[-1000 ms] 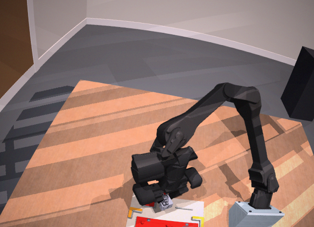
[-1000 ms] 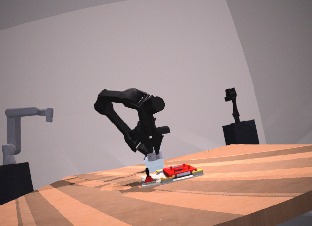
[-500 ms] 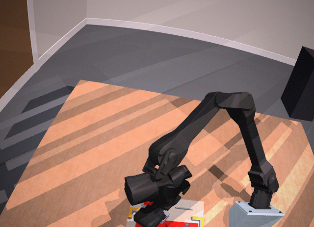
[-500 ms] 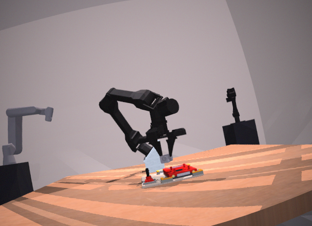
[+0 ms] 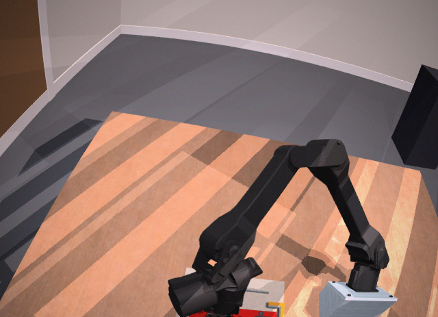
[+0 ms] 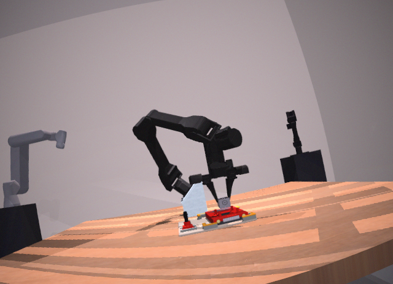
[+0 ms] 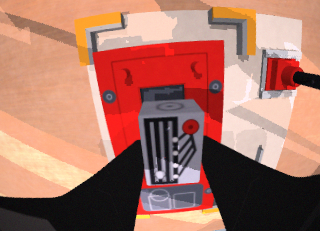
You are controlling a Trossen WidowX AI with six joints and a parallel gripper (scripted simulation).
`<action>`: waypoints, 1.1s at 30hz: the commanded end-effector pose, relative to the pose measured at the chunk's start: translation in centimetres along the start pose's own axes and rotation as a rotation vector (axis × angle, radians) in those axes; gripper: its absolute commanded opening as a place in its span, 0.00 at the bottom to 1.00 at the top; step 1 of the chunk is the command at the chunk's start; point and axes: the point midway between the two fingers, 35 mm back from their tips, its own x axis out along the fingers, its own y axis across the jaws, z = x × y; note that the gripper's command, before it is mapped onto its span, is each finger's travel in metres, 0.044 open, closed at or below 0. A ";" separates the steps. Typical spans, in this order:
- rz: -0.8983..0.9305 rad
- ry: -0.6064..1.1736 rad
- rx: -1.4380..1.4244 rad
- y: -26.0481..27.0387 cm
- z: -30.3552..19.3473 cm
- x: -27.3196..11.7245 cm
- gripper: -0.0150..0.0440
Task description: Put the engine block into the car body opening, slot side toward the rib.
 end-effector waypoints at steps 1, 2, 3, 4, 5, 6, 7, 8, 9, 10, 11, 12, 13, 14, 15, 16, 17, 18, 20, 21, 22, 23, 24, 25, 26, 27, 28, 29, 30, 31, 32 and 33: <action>0.004 -0.002 -0.043 0.3 0.2 0.1 0.34; 0.004 -0.002 -0.053 0.3 0.2 0.1 0.39; 0.004 -0.002 -0.063 0.3 0.3 0.0 0.43; 0.004 -0.002 -0.067 0.3 0.3 0.0 0.48; 0.004 -0.002 -0.067 0.3 0.3 0.0 0.52; 0.004 -0.002 -0.066 0.3 0.3 0.1 0.52; 0.004 -0.002 -0.062 0.3 0.2 0.1 0.52; 0.004 -0.002 -0.058 0.3 0.2 0.1 0.52; 0.004 -0.002 -0.056 0.3 0.2 0.1 0.52; 0.004 -0.002 -0.050 0.3 0.2 0.1 0.52; 0.004 -0.002 -0.047 0.3 0.2 0.1 0.52; 0.004 -0.002 -0.041 0.3 0.2 0.1 0.52; 0.004 -0.002 -0.038 0.3 0.2 0.1 0.52; 0.004 -0.002 -0.038 0.3 0.2 0.1 0.52; 0.004 -0.002 -0.038 0.3 0.2 0.1 0.52; 0.004 -0.002 -0.038 0.3 0.2 0.1 0.52; 0.004 -0.002 -0.038 0.3 0.2 0.1 0.52; 0.004 -0.002 -0.038 0.3 0.2 0.1 0.52; 0.004 -0.002 -0.033 0.3 0.2 0.1 0.52; 0.004 -0.002 -0.027 0.3 0.3 0.1 0.52; 0.004 -0.002 -0.020 0.3 0.3 0.1 0.52; 0.004 -0.002 -0.017 0.3 0.3 0.1 0.52; 0.004 -0.002 -0.017 0.3 0.3 0.1 0.52; 0.004 -0.002 -0.017 0.3 0.3 0.1 0.52; 0.004 -0.002 -0.017 0.3 0.3 0.1 0.52; 0.004 -0.002 -0.017 0.3 0.3 0.1 0.52; 0.004 -0.002 -0.017 0.3 0.3 0.1 0.52; 0.004 -0.002 -0.017 0.3 0.3 0.1 0.52; 0.004 -0.002 -0.021 0.3 0.3 0.1 0.52; 0.004 -0.002 -0.030 0.3 0.3 0.1 0.52; 0.004 -0.002 -0.035 0.3 0.3 0.1 0.52; 0.004 -0.002 -0.036 0.3 0.3 0.1 0.52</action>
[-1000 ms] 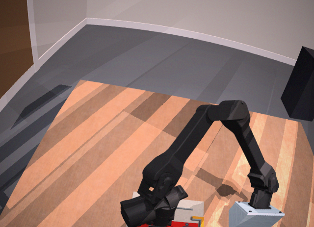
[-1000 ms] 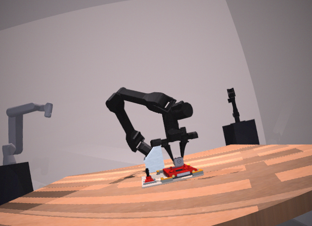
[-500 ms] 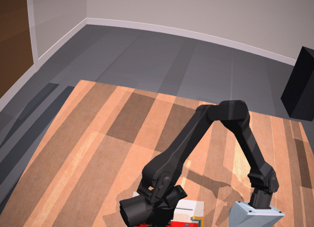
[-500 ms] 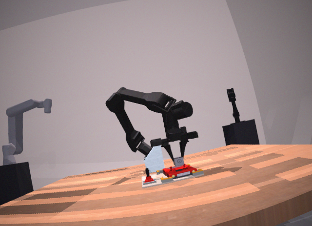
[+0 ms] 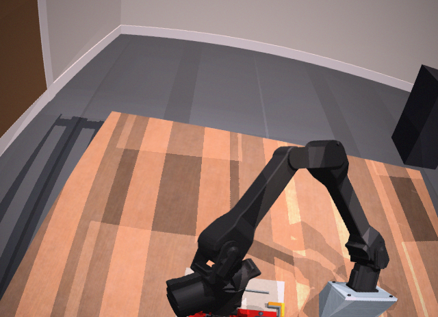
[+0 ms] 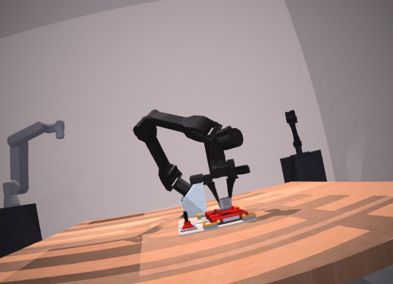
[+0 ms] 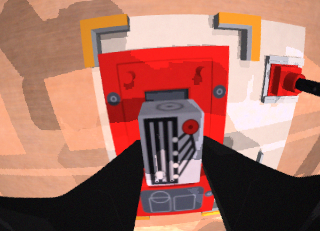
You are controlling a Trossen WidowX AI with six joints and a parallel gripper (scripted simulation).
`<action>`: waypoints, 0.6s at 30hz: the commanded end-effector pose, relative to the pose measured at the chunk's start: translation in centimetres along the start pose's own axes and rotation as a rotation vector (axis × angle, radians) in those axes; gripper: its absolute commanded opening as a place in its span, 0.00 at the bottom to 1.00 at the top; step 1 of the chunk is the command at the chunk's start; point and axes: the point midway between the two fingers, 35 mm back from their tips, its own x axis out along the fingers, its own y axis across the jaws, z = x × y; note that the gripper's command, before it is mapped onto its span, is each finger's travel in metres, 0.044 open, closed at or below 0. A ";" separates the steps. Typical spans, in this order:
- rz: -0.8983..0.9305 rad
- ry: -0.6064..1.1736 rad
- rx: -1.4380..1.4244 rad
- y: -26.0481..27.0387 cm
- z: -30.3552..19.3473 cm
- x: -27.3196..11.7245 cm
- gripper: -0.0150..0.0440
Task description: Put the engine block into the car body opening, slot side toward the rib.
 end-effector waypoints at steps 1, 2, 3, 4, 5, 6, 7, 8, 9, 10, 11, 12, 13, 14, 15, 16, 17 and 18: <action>0.002 0.001 -0.011 0.0 0.0 0.0 0.52; 0.002 0.001 -0.011 0.0 0.0 0.0 0.52; 0.002 0.001 -0.011 0.0 0.0 0.0 0.52; 0.002 0.001 -0.011 0.0 0.0 0.0 0.52; 0.002 0.001 -0.011 0.0 0.0 0.0 0.52; 0.002 0.001 -0.011 0.0 0.0 0.0 0.52; 0.002 0.001 -0.011 0.0 0.0 0.0 0.52; 0.002 0.001 -0.011 0.0 0.0 0.0 0.52; 0.002 0.001 -0.011 0.0 0.0 0.0 0.52; 0.002 0.001 -0.011 0.0 0.0 0.0 0.52; 0.002 0.001 -0.016 0.0 0.0 0.0 0.52; 0.002 0.001 -0.019 0.0 0.0 0.0 0.52; 0.002 0.001 -0.024 0.0 0.0 0.1 0.52; 0.002 0.001 -0.027 0.0 0.1 0.1 0.52; 0.002 0.001 -0.029 0.0 0.1 0.2 0.52; 0.002 0.001 -0.026 0.0 0.1 0.2 0.52; 0.002 0.001 -0.021 0.0 0.0 0.2 0.52; 0.002 0.001 -0.017 0.0 0.0 0.2 0.52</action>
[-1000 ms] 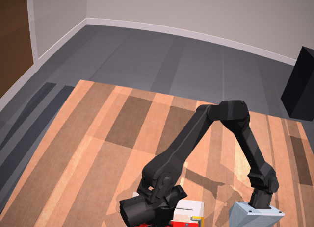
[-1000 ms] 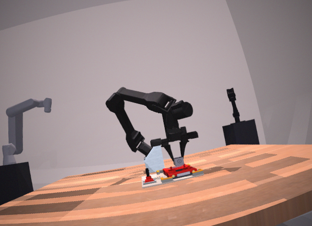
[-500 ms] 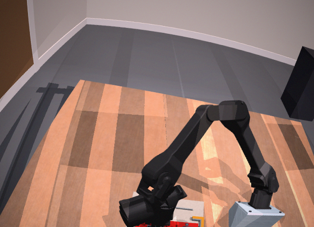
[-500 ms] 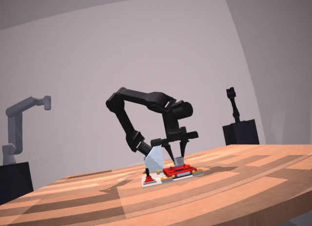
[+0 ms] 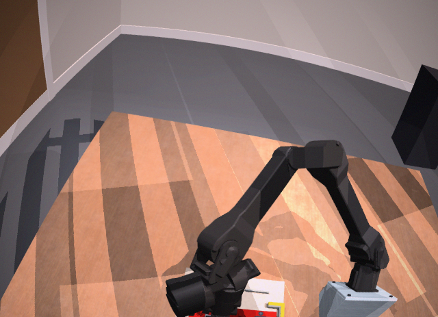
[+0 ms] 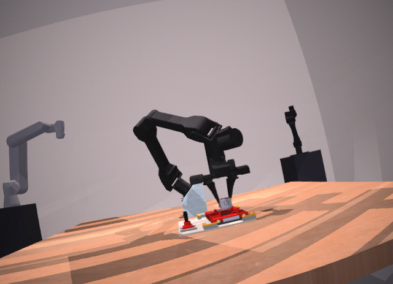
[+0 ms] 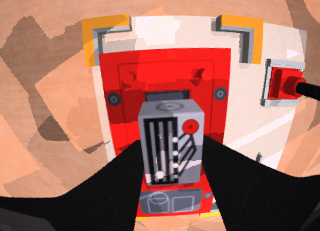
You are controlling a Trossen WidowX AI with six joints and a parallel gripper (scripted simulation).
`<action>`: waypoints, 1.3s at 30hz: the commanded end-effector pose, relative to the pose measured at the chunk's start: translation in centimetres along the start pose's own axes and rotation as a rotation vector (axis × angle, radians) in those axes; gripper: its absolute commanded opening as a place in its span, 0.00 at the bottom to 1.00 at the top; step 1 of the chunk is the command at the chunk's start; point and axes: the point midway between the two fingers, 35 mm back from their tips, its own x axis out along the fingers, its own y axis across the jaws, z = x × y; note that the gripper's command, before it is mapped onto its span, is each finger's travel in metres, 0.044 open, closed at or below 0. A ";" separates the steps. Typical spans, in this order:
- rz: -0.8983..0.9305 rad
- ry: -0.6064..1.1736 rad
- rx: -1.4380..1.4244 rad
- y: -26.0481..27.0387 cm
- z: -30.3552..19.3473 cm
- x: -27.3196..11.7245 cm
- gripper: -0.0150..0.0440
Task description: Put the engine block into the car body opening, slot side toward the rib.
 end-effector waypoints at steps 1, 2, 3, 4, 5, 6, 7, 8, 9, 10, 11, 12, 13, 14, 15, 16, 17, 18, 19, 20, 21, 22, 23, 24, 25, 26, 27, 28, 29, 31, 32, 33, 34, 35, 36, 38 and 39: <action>0.000 0.002 0.006 0.0 0.0 0.2 0.52; 0.000 0.002 0.009 0.0 0.0 0.2 0.52; 0.000 0.002 0.013 0.0 0.0 0.2 0.52; 0.000 0.002 0.016 0.0 0.0 0.2 0.52; 0.000 0.002 0.018 0.0 0.0 0.2 0.52; 0.000 0.002 0.020 0.0 0.0 0.3 0.52; 0.000 0.002 0.021 0.0 0.0 0.3 0.52; 0.000 0.002 0.021 0.0 0.0 0.3 0.52; 0.000 0.002 0.021 0.0 0.0 0.3 0.52; 0.000 0.002 0.021 0.0 0.0 0.4 0.52; 0.000 0.001 0.020 0.0 0.0 0.4 0.52; 0.000 0.001 0.020 0.0 0.0 0.4 0.52; 0.000 0.001 0.019 0.0 0.0 0.4 0.52; 0.000 0.001 0.018 0.0 0.0 0.4 0.52; 0.000 0.001 0.016 0.0 0.0 0.5 0.52; 0.000 0.001 0.015 0.0 0.0 0.5 0.52; 0.000 0.001 0.014 0.0 0.0 0.5 0.52; 0.000 0.001 0.012 0.0 0.0 0.5 0.52; 0.000 0.001 0.010 0.0 0.0 0.5 0.52; 0.000 0.001 0.009 0.0 0.0 0.6 0.52; 0.000 0.001 0.007 0.0 0.0 0.6 0.52; 0.000 0.001 0.006 0.0 0.0 0.6 0.52; 0.000 0.001 0.006 0.0 0.0 0.6 0.52; 0.000 0.001 0.006 0.0 0.0 0.7 0.52; 0.000 0.001 0.006 0.0 0.0 0.7 0.52; 0.000 0.001 0.006 0.0 0.0 0.7 0.52; 0.000 0.001 0.007 0.0 0.0 0.7 0.52; 0.000 0.001 0.007 0.0 0.0 0.7 0.52; 0.000 0.001 0.008 0.0 0.0 0.8 0.52; 0.000 0.001 0.008 0.0 0.0 0.8 0.52; 0.000 0.001 0.008 0.0 0.0 0.8 0.52; 0.000 0.001 0.009 0.0 0.0 0.9 0.52; 0.000 0.001 0.009 0.0 0.0 0.9 0.52; 0.000 0.001 0.009 0.0 0.0 0.9 0.52; 0.000 0.001 0.009 0.0 0.0 0.9 0.52; 0.000 0.001 0.009 0.0 0.0 1.0 0.52; 0.000 0.001 0.009 0.0 0.0 1.0 0.52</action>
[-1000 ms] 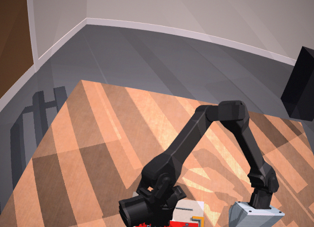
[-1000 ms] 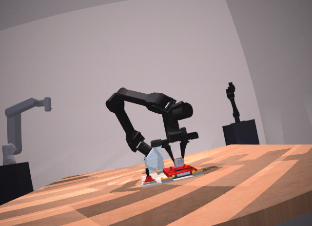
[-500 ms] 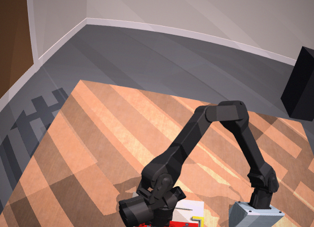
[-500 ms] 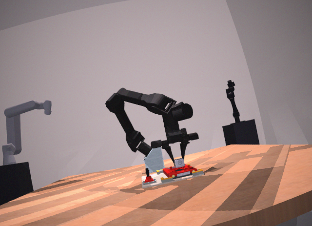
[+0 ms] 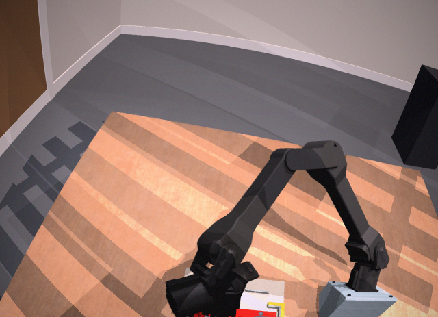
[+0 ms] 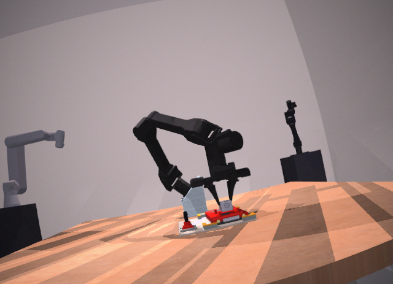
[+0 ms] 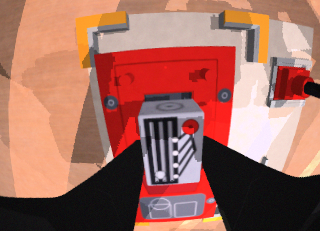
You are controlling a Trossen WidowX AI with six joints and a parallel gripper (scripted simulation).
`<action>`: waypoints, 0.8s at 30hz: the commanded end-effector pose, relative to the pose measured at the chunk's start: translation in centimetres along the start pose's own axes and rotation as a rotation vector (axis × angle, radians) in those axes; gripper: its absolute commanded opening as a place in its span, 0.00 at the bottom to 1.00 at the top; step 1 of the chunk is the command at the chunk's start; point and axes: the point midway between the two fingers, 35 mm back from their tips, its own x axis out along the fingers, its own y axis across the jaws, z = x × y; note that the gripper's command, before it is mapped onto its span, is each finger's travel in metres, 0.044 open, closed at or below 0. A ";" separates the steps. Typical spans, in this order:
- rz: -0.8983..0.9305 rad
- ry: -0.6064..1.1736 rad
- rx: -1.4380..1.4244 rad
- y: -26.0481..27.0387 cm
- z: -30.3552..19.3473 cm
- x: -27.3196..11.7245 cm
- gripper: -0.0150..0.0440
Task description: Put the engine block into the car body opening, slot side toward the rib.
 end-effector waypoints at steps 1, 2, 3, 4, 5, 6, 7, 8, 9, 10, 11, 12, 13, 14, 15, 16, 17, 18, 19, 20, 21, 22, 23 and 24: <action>-0.003 -0.001 -0.005 0.0 0.0 0.2 0.52; -0.003 -0.001 -0.005 0.0 0.0 0.2 0.52; -0.003 -0.001 -0.005 0.0 0.0 0.2 0.52; -0.003 -0.001 -0.005 0.0 0.0 0.2 0.52; -0.003 -0.001 -0.005 0.0 0.0 0.2 0.52; -0.003 -0.001 -0.005 0.0 0.0 0.3 0.52; -0.003 -0.001 -0.005 0.0 0.0 0.3 0.52; -0.003 -0.001 -0.005 0.0 0.0 0.3 0.52; -0.003 -0.001 -0.005 0.0 0.0 0.3 0.52; -0.003 -0.001 -0.005 0.0 0.0 0.4 0.52; -0.003 -0.001 -0.005 0.0 0.0 0.4 0.52; -0.003 -0.001 -0.005 0.0 0.0 0.4 0.52; -0.003 -0.001 -0.005 0.0 0.0 0.4 0.52; -0.003 -0.001 -0.005 0.0 0.0 0.4 0.52; -0.003 -0.001 -0.005 0.0 0.0 0.5 0.52; -0.003 -0.001 -0.005 0.0 0.0 0.5 0.52; -0.003 -0.001 -0.005 0.0 0.0 0.5 0.52; -0.003 -0.001 -0.005 0.0 0.0 0.5 0.52; -0.003 -0.001 -0.005 0.0 0.0 0.6 0.52; -0.003 -0.001 -0.005 0.0 0.0 0.6 0.52; -0.003 -0.001 -0.005 0.0 0.0 0.6 0.52; -0.003 -0.001 -0.005 0.0 0.0 0.6 0.52; -0.003 -0.001 -0.005 0.0 0.0 0.6 0.52; -0.003 -0.001 -0.005 0.0 0.0 0.7 0.52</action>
